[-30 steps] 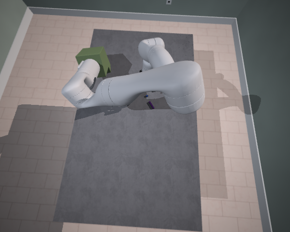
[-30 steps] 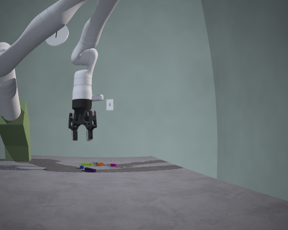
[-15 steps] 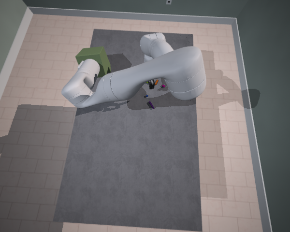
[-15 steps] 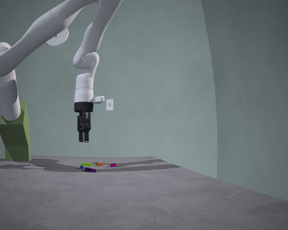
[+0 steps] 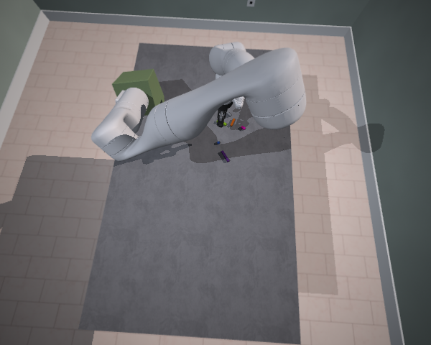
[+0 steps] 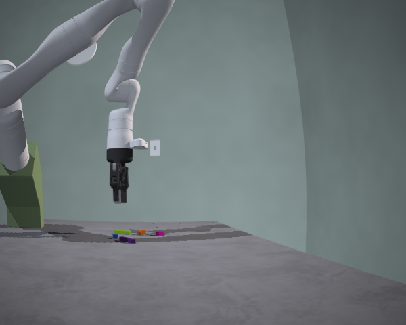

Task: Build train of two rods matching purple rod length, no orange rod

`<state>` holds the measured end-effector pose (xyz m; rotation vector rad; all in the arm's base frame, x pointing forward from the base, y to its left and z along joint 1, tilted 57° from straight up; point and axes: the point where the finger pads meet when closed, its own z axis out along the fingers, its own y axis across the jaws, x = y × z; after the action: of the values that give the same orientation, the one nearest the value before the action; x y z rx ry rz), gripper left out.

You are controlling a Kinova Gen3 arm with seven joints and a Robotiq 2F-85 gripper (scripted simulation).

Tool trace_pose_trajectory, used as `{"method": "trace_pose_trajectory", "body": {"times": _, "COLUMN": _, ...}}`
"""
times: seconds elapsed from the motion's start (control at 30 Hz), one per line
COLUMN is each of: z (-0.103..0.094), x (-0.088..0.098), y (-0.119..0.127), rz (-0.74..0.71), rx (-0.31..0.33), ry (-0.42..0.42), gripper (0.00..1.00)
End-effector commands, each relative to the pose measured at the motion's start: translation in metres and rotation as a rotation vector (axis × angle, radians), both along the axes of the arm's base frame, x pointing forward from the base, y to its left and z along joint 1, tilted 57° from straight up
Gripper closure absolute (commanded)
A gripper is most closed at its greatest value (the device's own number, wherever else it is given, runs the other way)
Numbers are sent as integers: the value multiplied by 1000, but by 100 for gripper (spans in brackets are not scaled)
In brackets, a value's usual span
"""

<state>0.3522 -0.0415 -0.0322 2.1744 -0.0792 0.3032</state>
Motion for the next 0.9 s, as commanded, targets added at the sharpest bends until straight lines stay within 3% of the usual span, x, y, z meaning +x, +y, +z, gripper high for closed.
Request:
{"method": "trace_pose_trajectory", "body": {"times": 0.0, "z": -6, "x": 0, "y": 3, "rz": -19, "rx": 6, "ry": -37, "gripper": 0}}
{"method": "trace_pose_trajectory", "body": {"times": 0.33, "z": -16, "x": 2, "y": 7, "rz": -102, "rx": 35, "ry": -165, "gripper": 0}}
{"method": "trace_pose_trajectory", "body": {"times": 0.77, "z": -18, "x": 3, "y": 8, "rz": -120, "rx": 41, "ry": -193, "gripper": 0}}
{"method": "trace_pose_trajectory", "body": {"times": 0.8, "z": -18, "x": 3, "y": 8, "rz": -120, "rx": 41, "ry": -193, "gripper": 76}}
{"method": "trace_pose_trajectory", "body": {"times": 0.87, "z": -18, "x": 3, "y": 8, "rz": -120, "rx": 41, "ry": -193, "gripper": 76}}
